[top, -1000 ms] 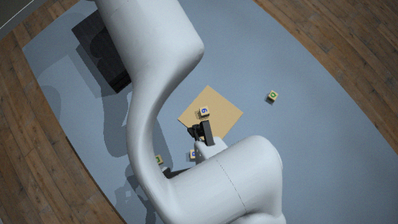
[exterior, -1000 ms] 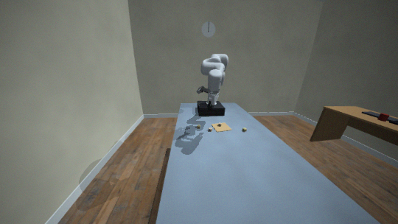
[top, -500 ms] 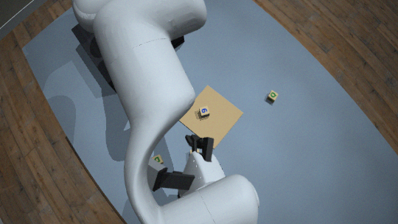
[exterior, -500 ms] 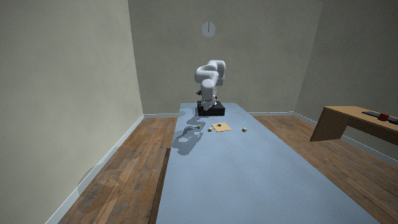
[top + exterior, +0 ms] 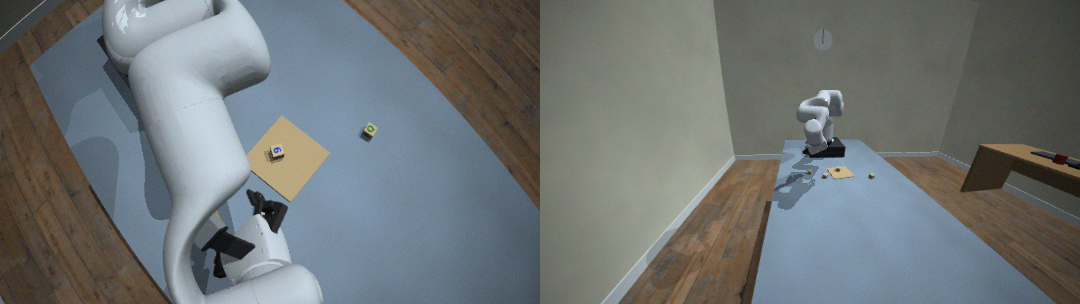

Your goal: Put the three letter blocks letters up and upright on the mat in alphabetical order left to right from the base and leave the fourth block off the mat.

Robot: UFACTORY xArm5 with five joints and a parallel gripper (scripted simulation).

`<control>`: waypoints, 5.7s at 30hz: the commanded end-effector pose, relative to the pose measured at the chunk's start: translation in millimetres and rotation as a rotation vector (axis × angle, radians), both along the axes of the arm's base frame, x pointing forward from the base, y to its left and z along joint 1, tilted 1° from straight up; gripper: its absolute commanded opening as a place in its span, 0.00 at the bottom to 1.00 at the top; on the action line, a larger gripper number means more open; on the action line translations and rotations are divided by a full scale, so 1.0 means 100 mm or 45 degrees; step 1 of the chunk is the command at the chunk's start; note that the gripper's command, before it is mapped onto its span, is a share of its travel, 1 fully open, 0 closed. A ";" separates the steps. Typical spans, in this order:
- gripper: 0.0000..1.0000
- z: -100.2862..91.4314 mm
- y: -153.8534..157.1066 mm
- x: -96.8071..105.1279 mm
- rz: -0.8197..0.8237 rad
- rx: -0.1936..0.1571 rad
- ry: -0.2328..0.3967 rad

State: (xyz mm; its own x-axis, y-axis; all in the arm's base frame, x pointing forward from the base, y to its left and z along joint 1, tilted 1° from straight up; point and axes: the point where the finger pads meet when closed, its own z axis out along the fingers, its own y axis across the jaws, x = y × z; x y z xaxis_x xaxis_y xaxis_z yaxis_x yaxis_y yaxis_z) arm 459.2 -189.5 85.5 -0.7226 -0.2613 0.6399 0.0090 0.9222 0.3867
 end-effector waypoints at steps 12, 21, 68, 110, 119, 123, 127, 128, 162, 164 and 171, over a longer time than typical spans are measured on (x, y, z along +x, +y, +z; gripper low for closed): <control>1.00 -0.04 -0.04 -0.03 -0.066 -0.044 0.058; 1.00 -0.04 -0.04 -0.03 -0.066 -0.044 0.058; 1.00 -0.04 -0.03 -0.03 -0.061 -0.040 0.054; 1.00 0.64 0.39 0.31 0.703 0.429 -0.413; 1.00 0.84 0.57 0.34 0.979 0.567 -0.537; 1.00 0.89 0.61 0.34 1.043 0.598 -0.563; 1.00 1.00 0.71 0.33 1.209 0.675 -0.625; 1.00 1.02 0.73 0.33 1.243 0.690 -0.637; 1.00 1.54 1.40 -0.02 2.395 1.123 -0.859; 1.00 1.56 1.44 -0.05 2.473 1.147 -0.861; 1.00 1.61 1.57 -0.18 2.739 1.225 -0.855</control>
State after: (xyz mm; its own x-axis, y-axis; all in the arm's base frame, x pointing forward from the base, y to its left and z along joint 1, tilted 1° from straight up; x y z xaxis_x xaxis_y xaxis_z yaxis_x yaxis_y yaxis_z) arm 446.1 -38.8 242.1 0.7700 -0.6152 -0.1689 -0.6055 -0.7882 0.1102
